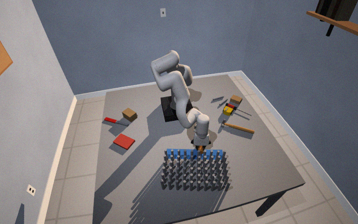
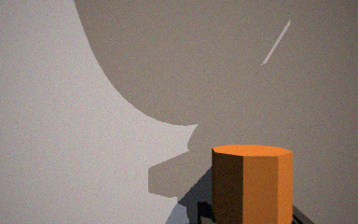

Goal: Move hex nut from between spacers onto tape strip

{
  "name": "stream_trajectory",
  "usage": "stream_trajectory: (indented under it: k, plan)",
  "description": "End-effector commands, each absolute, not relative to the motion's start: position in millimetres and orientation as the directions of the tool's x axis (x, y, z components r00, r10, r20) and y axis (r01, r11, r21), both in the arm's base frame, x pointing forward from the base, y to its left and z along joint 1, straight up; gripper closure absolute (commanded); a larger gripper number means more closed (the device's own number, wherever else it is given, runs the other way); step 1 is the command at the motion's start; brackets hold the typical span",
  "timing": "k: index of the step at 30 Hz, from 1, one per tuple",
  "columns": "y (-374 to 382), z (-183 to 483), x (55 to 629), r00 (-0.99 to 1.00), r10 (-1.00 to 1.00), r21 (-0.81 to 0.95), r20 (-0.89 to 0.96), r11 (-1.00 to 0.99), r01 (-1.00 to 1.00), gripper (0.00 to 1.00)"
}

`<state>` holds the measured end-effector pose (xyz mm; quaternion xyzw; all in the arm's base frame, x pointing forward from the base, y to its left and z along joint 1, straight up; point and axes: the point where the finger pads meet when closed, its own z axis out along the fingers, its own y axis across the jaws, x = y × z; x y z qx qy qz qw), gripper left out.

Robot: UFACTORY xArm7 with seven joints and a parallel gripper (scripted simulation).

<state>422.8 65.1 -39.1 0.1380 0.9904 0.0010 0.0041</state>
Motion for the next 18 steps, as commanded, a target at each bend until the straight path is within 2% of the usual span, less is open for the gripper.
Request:
stream_trajectory:
  k: [1,18]
  plan:
    - [66,-38,423,-0.962,0.273,0.004,-0.011,0.962,0.273,1.0]
    - [70,-38,410,-0.962,0.273,0.004,-0.011,0.962,0.273,1.0]
